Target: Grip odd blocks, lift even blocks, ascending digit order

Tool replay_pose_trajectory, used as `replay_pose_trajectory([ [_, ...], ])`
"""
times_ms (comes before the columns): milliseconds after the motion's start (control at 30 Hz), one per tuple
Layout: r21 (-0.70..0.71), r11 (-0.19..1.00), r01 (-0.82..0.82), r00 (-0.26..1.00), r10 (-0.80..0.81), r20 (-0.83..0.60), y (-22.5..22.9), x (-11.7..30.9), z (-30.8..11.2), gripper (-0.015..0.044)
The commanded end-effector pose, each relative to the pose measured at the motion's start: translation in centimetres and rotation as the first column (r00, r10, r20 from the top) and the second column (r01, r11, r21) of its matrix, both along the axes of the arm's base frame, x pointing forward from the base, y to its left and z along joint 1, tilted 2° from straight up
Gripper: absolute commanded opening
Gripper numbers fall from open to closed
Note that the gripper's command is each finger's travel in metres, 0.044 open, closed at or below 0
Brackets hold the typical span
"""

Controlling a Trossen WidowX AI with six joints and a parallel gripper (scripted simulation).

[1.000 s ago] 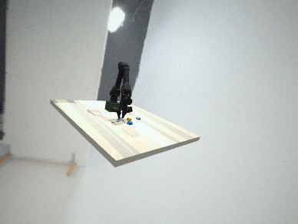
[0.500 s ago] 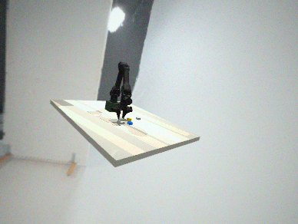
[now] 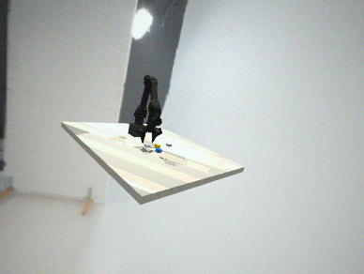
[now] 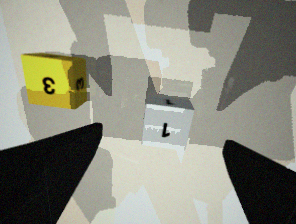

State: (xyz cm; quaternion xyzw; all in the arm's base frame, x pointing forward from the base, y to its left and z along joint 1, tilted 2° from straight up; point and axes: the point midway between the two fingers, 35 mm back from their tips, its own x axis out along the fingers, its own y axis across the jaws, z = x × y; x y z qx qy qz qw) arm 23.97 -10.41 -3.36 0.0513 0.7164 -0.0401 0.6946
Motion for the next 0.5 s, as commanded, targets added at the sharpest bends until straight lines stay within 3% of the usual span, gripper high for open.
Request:
replay_pose_trajectory([
  [0,-0.011,1.0,-0.001,1.0,0.002,0.022,-0.3,0.6,1.8,0.04],
  [100,-0.011,1.0,-0.001,1.0,0.002,0.022,-0.3,0.6,1.8,0.04],
  [167,-0.012,1.0,-0.001,1.0,0.002,0.023,-0.4,0.8,3.1,0.0348],
  [300,-0.012,1.0,-0.001,1.0,0.002,0.023,-0.4,0.7,9.6,0.0243],
  [467,-0.012,1.0,-0.001,1.0,0.002,0.023,-0.4,0.7,10.0,0.012],
])
